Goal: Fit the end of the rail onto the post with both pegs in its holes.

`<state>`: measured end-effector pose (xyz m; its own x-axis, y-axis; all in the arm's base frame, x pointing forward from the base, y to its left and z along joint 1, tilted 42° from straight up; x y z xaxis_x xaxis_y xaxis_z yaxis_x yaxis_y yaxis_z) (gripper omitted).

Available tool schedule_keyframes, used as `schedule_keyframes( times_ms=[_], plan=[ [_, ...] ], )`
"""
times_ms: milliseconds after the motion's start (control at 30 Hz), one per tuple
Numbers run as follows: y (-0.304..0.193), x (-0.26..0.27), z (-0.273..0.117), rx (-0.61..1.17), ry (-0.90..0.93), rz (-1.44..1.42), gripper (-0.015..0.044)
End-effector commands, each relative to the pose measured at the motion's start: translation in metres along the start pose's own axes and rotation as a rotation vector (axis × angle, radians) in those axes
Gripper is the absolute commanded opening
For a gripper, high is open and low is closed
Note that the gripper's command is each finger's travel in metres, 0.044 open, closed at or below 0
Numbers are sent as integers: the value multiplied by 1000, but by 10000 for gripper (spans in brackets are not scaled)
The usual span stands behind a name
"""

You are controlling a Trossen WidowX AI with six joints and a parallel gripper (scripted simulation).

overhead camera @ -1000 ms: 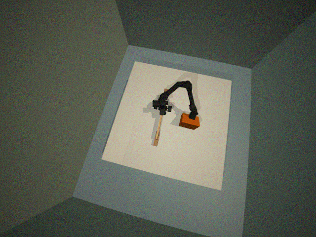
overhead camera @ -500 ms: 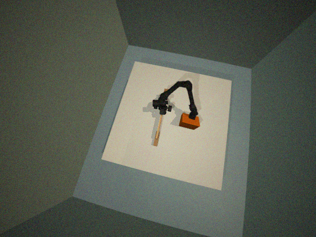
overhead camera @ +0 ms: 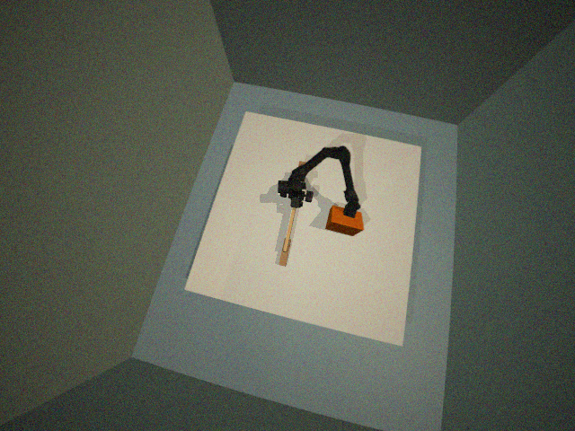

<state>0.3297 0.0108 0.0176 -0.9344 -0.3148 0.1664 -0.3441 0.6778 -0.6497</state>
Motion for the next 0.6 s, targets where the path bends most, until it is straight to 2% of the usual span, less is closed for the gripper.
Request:
schedule_keyframes(
  times_ms=[0, 567],
  plan=[
    [-3, 1, -2, -2, -6, 0, 0],
    [-8, 2, -1, -1, -6, 0, 0]
  ],
)
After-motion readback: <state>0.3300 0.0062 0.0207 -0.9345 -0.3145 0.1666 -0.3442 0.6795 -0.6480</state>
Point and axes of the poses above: the point midway between the two fingers, 35 mm back from their tips, its own z axis out along the fingers, its own x axis across the jaws, y = z × x, the point moved 1 cm from there along -z, back along the fingers, and after that the axes turned 13 degrees about -z, right-handed, at the moved point
